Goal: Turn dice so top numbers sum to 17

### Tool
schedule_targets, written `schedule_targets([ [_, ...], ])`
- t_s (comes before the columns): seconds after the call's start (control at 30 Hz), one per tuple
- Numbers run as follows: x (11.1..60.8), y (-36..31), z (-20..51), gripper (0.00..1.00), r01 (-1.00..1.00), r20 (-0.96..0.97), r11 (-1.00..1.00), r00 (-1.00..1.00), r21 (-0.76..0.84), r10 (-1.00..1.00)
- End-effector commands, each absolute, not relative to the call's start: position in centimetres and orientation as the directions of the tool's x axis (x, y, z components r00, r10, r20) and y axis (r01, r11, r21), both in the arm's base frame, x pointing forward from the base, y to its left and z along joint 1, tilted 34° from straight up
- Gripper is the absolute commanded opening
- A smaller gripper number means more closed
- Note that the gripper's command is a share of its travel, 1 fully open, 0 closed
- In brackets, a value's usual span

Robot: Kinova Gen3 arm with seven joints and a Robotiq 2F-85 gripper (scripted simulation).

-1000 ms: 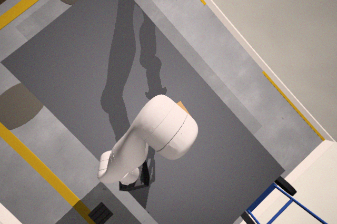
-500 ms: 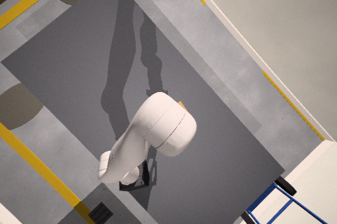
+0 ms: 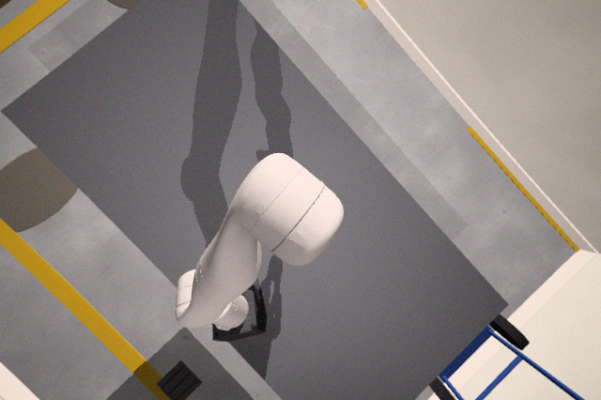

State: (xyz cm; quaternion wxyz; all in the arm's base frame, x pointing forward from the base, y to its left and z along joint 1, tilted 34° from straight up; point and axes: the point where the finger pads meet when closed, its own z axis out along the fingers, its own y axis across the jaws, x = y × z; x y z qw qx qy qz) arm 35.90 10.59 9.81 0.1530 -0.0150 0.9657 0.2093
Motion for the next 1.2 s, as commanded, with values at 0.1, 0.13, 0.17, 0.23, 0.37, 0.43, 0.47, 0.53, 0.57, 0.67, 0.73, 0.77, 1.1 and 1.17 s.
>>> schedule_targets([
  [0.1, 36.5, 11.1, 10.0, 0.26, 0.216, -0.154, 0.859, -0.935, 0.464, 0.318],
  [0.13, 36.6, 11.2, 10.0, 0.26, 0.278, -0.122, 0.836, -0.919, 0.473, 0.374],
  [0.17, 36.8, 11.3, 10.1, 0.26, 0.338, -0.089, 0.809, -0.899, 0.48, 0.428],
  [0.23, 36.9, 11.3, 10.1, 0.26, 0.397, -0.056, 0.779, -0.875, 0.486, 0.481],
  [0.37, 37.3, 11.7, 10.3, 0.26, 0.558, 0.042, 0.669, -0.782, 0.49, 0.622],
  [0.43, 37.6, 11.9, 10.5, 0.26, 0.651, 0.106, 0.584, -0.706, 0.485, 0.7],
  [0.47, 37.7, 12.0, 10.6, 0.26, 0.693, 0.136, 0.539, -0.665, 0.479, 0.734],
  [0.53, 38.1, 12.3, 10.8, 0.26, 0.765, 0.195, 0.446, -0.579, 0.464, 0.792],
  [0.57, 38.2, 12.4, 10.9, 0.26, 0.796, 0.223, 0.399, -0.535, 0.455, 0.815],
  [0.67, 38.7, 12.8, 11.2, 0.26, 0.869, 0.298, 0.259, -0.402, 0.421, 0.866],
  [0.73, 39.0, 13.0, 11.4, 0.26, 0.902, 0.341, 0.172, -0.318, 0.395, 0.885],
  [0.77, 39.2, 13.2, 11.5, 0.26, 0.915, 0.361, 0.13, -0.277, 0.382, 0.891],
  [1.1, 40.3, 13.9, 12.2, 0.26, 0.95, 0.468, -0.124, -0.025, 0.286, 0.884],
  [1.17, 40.5, 14.0, 12.4, 0.26, 0.949, 0.483, -0.164, 0.015, 0.268, 0.876],
])
